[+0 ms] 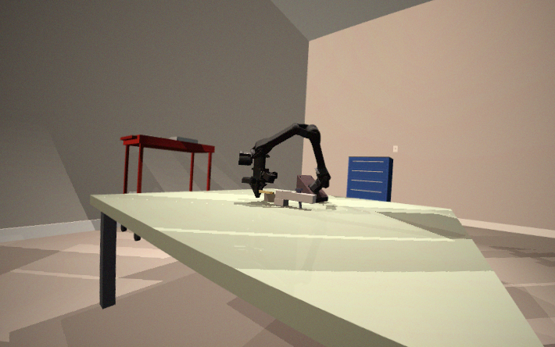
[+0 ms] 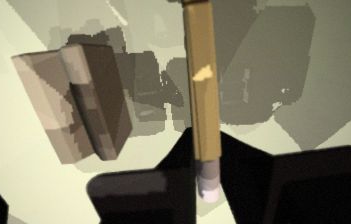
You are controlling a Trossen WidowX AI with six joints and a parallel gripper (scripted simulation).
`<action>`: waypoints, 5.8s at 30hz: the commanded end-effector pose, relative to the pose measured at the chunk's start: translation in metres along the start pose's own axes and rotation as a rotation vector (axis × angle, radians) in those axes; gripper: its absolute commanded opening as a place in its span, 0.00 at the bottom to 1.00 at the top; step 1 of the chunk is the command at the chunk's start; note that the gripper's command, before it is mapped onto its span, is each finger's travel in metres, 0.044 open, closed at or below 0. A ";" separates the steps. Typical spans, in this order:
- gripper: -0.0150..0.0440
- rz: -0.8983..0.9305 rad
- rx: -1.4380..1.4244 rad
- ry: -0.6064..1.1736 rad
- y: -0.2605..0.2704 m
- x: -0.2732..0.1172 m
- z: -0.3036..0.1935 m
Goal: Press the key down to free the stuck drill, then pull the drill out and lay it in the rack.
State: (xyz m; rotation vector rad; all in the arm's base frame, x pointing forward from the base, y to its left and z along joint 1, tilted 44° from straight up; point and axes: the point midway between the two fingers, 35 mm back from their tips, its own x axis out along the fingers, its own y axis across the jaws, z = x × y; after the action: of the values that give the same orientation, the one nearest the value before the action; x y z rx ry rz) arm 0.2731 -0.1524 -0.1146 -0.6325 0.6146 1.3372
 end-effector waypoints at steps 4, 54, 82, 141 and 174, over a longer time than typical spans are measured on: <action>0.25 0.001 0.000 0.001 0.001 -0.001 -0.008; 0.25 0.001 0.000 0.002 0.001 -0.020 -0.003; 0.25 0.001 0.000 0.002 0.001 -0.030 -0.002; 0.25 0.003 0.001 0.003 0.036 -0.036 -0.008; 0.25 0.004 0.003 0.004 0.076 -0.026 -0.017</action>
State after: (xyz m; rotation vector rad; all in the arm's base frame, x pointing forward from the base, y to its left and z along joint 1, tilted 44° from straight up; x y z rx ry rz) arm 0.1932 -0.1785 -0.1076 -0.6389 0.6229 1.3376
